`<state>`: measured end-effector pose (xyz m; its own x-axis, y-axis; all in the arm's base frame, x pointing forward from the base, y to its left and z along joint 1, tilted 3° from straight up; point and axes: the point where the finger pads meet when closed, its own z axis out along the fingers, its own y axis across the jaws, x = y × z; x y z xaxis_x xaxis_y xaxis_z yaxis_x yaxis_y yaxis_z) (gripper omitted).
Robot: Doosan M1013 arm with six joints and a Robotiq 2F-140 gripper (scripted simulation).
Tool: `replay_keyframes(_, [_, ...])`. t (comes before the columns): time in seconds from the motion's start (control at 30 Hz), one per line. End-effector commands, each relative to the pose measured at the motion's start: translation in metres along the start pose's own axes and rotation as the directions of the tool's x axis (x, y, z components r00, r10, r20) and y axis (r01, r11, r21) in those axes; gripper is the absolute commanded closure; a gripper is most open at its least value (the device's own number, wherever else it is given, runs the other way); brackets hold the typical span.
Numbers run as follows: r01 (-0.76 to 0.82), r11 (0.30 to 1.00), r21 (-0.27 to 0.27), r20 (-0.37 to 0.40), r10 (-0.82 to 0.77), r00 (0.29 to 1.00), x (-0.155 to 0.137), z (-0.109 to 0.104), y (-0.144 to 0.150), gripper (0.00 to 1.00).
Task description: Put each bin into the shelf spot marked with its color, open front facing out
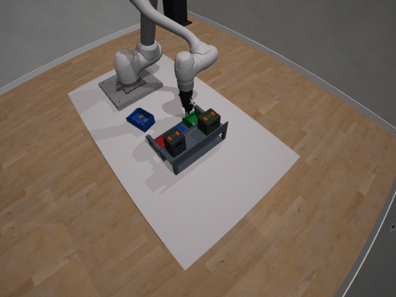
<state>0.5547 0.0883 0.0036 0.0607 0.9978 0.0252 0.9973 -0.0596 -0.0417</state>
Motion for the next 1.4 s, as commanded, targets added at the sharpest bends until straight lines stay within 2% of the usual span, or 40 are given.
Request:
replay_keyframes(0.0, [0.0, 1.0, 0.0, 0.0, 0.0, 1.0, 0.0, -0.0001, 0.0009, 0.9])
replay_keyframes(1.37, [0.0, 1.0, 0.0, 0.0, 0.0, 1.0, 0.0, -0.0001, 0.005, 0.9])
